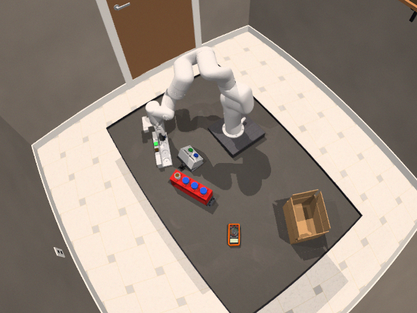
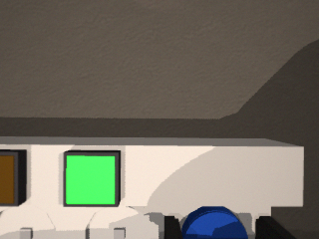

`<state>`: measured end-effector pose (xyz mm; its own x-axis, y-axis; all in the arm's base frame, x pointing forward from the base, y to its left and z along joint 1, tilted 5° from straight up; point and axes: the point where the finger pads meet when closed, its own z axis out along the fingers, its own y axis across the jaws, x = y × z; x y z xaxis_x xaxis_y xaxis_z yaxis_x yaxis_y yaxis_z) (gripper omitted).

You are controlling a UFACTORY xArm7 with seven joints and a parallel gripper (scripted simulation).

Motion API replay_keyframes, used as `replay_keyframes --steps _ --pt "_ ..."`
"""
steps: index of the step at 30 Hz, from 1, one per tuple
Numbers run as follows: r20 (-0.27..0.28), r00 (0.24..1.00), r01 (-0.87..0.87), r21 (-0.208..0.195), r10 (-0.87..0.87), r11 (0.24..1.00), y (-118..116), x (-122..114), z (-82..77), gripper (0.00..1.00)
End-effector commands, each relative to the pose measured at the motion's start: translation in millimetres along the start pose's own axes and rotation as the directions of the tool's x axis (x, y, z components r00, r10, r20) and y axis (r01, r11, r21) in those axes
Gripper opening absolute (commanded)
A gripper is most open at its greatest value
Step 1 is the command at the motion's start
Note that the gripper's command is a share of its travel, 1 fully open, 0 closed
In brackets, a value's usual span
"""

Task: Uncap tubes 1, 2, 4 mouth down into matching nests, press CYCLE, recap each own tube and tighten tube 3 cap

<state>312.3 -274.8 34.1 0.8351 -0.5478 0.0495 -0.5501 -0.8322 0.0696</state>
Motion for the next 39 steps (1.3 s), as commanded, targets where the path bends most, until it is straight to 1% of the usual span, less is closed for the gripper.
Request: replay_keyframes --steps 1,15,16,30,37,39 --pt "-0.004 1.000 0.000 0.001 0.000 1.000 0.1 1.5 1.4 0.46" --pt "-0.004 1.000 0.000 0.001 0.000 1.000 0.1 1.5 4.4 0.46" --pt "-0.004 1.000 0.000 0.001 0.000 1.000 0.1 1.5 4.4 0.00" --pt "-0.004 1.000 0.000 0.001 0.000 1.000 0.2 1.5 4.5 0.00" --pt "-0.004 1.000 0.000 0.001 0.000 1.000 0.2 1.5 -30.5 0.00" --pt "-0.004 1.000 0.000 0.001 0.000 1.000 0.2 1.5 -30.5 0.00"
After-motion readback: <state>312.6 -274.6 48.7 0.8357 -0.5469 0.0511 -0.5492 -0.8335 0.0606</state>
